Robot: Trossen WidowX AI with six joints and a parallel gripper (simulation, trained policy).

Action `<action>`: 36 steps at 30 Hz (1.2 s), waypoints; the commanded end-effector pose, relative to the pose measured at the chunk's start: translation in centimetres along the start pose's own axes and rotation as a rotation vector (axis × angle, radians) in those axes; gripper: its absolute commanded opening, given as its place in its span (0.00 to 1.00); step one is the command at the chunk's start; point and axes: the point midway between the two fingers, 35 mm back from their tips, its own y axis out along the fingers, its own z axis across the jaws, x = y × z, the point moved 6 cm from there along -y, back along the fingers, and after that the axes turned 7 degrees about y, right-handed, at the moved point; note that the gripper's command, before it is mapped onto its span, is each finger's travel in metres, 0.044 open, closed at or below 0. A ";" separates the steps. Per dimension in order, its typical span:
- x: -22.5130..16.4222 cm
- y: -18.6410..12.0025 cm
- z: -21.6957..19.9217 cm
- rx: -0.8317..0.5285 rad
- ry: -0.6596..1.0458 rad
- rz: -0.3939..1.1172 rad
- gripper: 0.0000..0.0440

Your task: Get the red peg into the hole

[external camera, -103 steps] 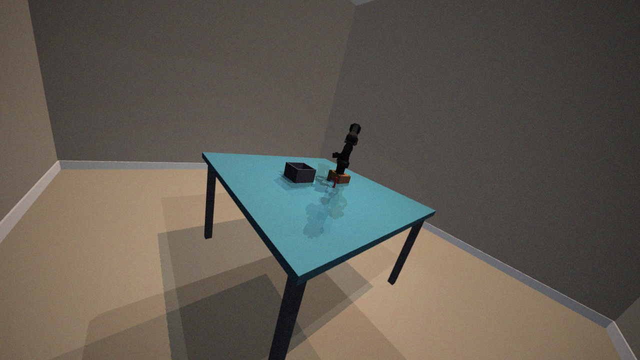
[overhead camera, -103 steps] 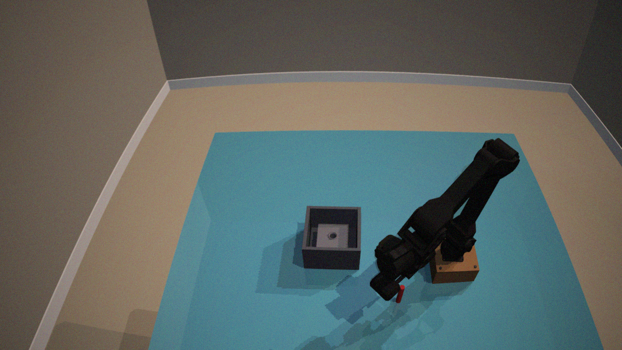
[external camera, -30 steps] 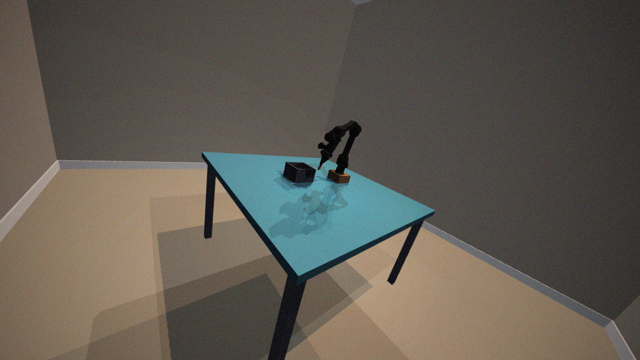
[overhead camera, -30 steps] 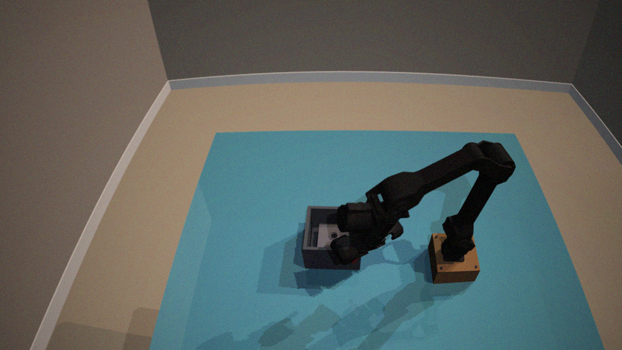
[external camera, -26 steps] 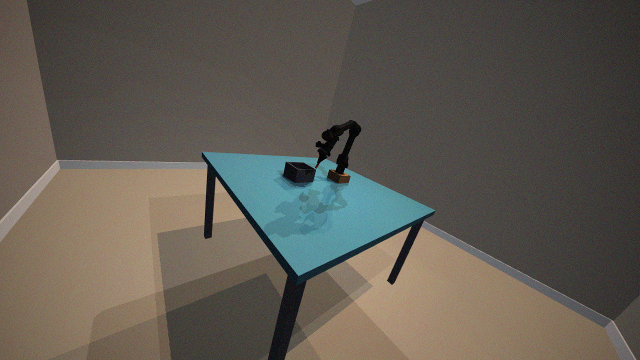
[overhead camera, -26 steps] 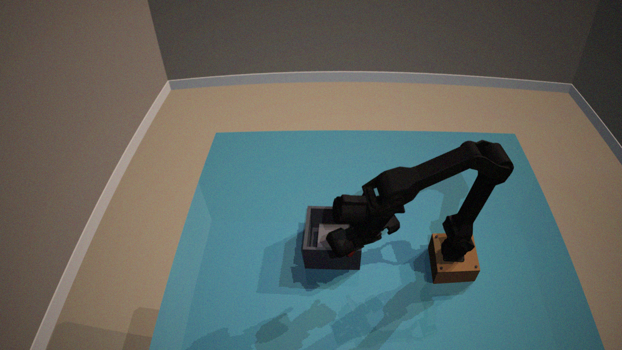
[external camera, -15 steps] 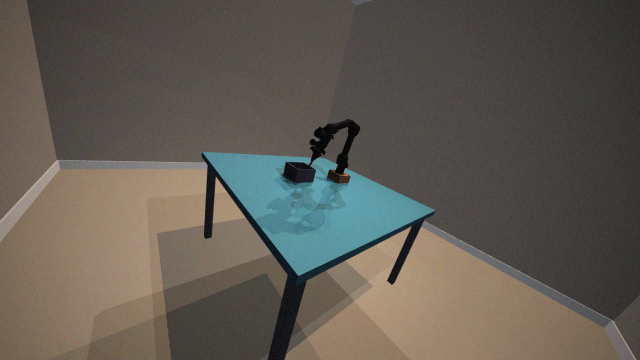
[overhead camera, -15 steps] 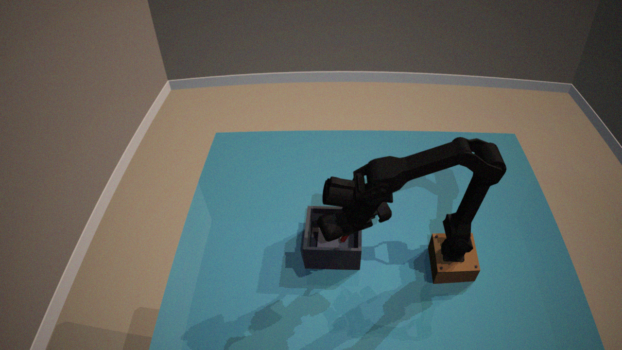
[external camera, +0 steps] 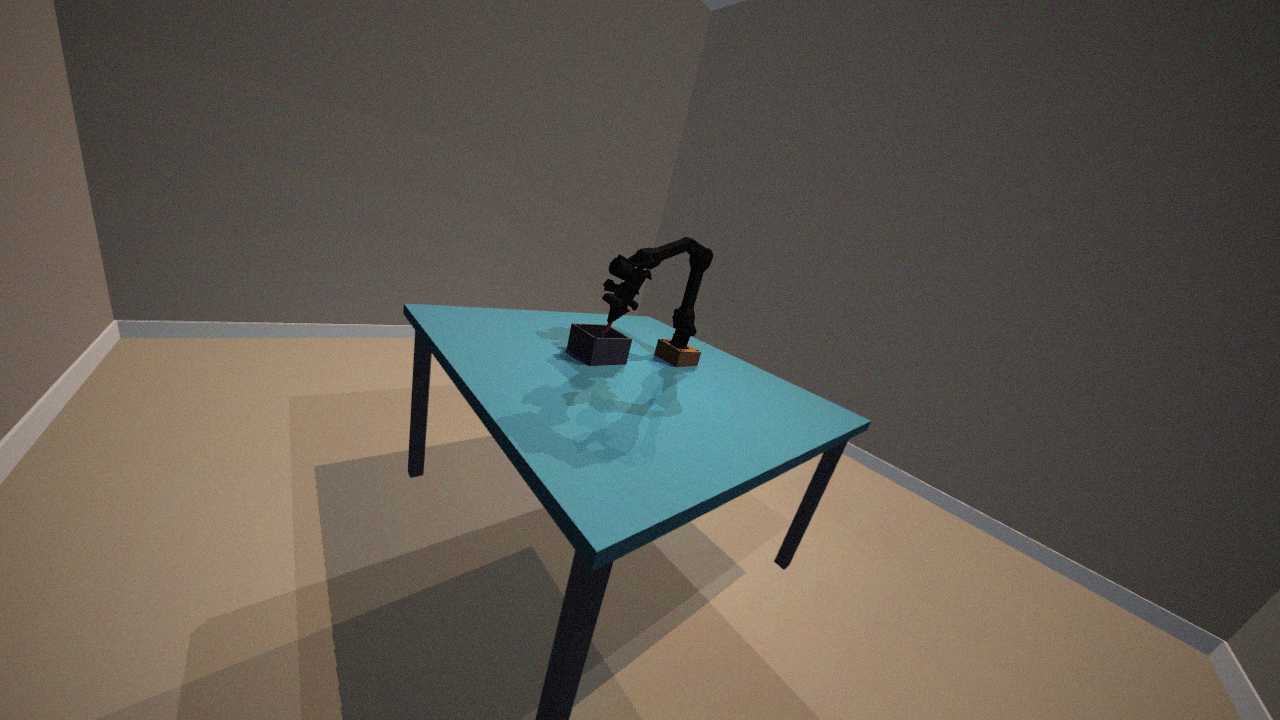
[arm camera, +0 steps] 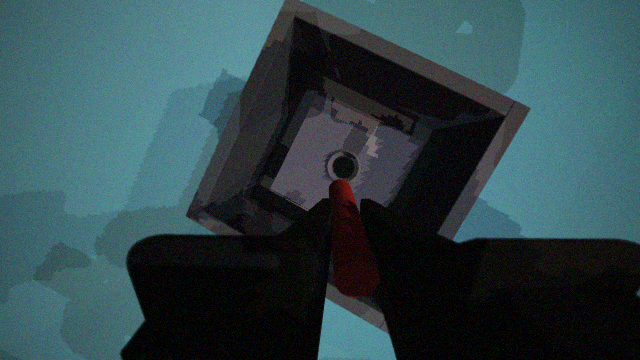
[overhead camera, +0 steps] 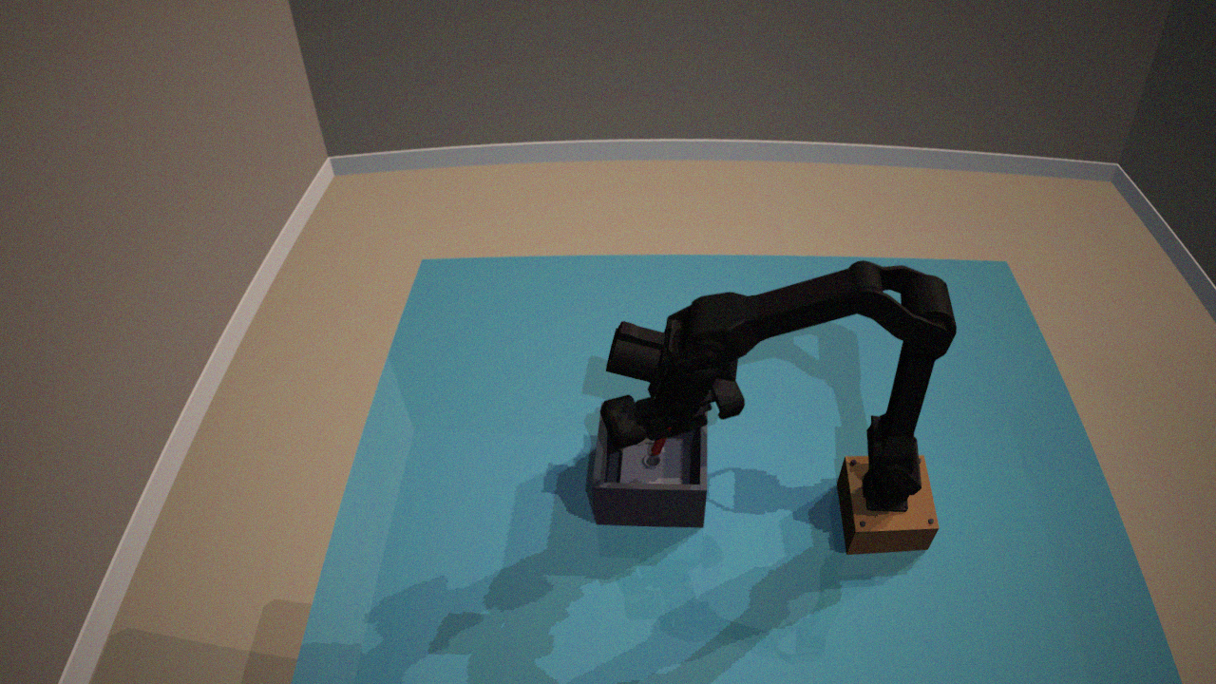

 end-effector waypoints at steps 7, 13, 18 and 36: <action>0.7 3.2 0.3 -0.037 -0.008 0.036 0.08; 1.1 5.0 0.6 -0.070 -0.034 0.051 0.32; 2.4 5.5 1.7 -0.061 -0.046 0.036 0.59; 8.3 5.6 4.1 0.009 -0.028 -0.092 1.00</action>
